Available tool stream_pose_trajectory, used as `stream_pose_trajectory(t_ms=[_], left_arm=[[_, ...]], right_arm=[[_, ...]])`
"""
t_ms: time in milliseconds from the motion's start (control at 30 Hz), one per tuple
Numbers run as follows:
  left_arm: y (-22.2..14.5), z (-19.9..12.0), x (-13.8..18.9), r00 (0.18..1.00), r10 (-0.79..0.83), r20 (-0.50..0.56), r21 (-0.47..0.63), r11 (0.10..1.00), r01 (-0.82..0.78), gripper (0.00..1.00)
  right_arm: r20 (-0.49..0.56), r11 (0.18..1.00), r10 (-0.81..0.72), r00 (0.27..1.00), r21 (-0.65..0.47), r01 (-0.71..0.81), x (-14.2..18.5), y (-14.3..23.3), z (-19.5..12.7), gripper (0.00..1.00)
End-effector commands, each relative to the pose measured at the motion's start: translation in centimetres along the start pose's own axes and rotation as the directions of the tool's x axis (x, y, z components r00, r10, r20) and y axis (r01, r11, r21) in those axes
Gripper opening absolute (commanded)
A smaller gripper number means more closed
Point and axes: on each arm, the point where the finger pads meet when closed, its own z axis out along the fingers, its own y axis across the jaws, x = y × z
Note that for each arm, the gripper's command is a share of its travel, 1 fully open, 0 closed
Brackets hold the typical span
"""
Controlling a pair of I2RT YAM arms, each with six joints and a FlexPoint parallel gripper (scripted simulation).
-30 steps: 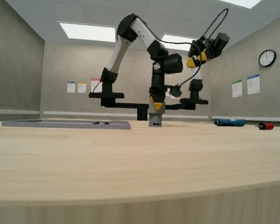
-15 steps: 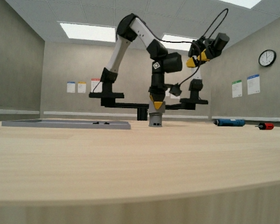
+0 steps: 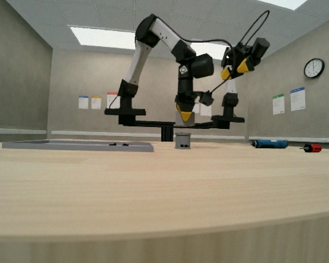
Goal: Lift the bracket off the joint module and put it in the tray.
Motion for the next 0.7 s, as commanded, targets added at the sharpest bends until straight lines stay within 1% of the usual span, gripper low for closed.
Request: stream_pose_trajectory(t_ms=[0, 167, 300, 433, 500, 567, 667], left_arm=[[1.5, -0.7, -1.4, 0.999, 0.036, 0.006, -0.062, 0.997, -0.036, 1.00], [1.8, -0.6, -1.4, 1.000, 0.029, -0.003, -0.074, 0.997, -0.029, 1.00], [2.6, 0.6, -1.4, 0.999, 0.000, -0.040, -0.096, 0.995, -0.004, 1.00], [3.5, 2.5, -2.4, 0.997, -0.021, -0.076, -0.133, 0.991, 0.010, 1.00], [3.9, 4.2, -3.4, 0.995, -0.034, -0.093, -0.161, 0.987, 0.018, 1.00], [3.9, 4.2, -3.4, 0.995, -0.034, -0.093, -0.161, 0.987, 0.018, 1.00], [4.1, 7.3, -5.6, 0.993, -0.055, -0.103, -0.210, 0.977, 0.032, 1.00]], right_arm=[[0.036, 1.000, 0.003, 0.999, 0.023, -0.003, -1.1, -0.6, -2.2, 0.00], [0.009, 1.000, 0.003, 1.000, -0.001, -0.003, -0.6, 0.0, -2.1, 0.00], [0.031, 1.000, -0.017, 0.999, 0.020, 0.017, -0.7, -0.5, -3.0, 0.00], [0.041, 0.999, -0.040, 0.998, 0.034, 0.039, 0.5, -1.0, -2.6, 0.00], [0.041, 0.998, -0.059, 0.997, 0.037, 0.057, 1.8, -1.2, -2.4, 0.00], [0.041, 0.998, -0.059, 0.997, 0.037, 0.057, 1.8, -1.2, -2.4, 0.00], [0.041, 0.995, -0.090, 0.995, 0.046, 0.089, 4.3, -1.8, -2.2, 0.00]])
